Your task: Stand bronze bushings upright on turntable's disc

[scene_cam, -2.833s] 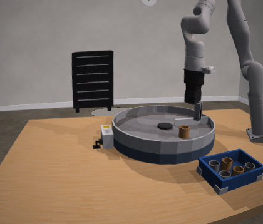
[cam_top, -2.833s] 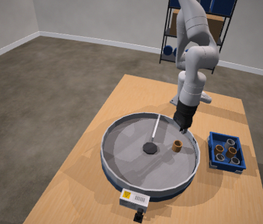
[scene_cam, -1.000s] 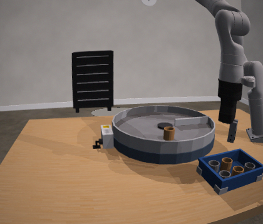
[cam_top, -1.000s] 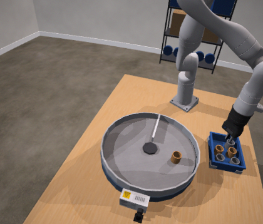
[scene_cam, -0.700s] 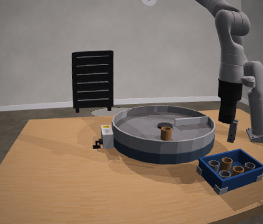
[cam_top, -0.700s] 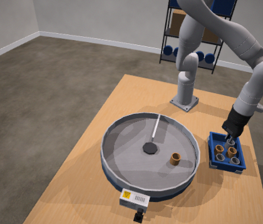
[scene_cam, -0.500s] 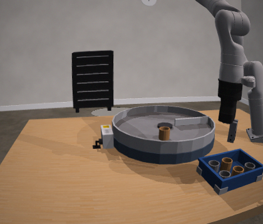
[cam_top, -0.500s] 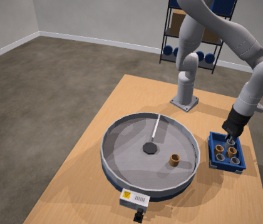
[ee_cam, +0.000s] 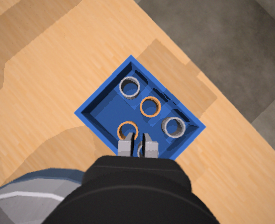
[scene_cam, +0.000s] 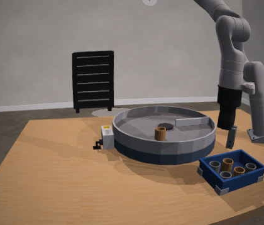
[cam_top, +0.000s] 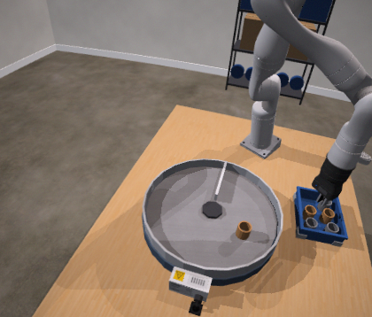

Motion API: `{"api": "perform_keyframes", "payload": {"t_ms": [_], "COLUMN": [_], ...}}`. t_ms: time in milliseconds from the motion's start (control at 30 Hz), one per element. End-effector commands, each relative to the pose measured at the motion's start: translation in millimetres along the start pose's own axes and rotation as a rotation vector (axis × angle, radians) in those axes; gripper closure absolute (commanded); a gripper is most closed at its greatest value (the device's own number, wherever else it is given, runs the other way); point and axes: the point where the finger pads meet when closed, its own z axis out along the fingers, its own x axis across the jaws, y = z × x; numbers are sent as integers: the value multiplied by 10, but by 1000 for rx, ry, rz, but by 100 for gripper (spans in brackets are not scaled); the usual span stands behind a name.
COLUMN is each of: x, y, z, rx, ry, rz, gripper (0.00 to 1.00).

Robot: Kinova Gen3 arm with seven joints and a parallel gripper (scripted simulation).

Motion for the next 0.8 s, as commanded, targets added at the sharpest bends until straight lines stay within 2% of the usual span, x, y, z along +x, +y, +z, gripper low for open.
{"api": "perform_keyframes", "payload": {"t_ms": [0,267,767], "x": [-40,-41,-41], "y": [-36,-41,-42], "z": [155,438,459], "rx": [6,6,6], "ry": [-14,-14,-14], "rz": [-7,-7,-7], "gripper": [64,64,64]}}
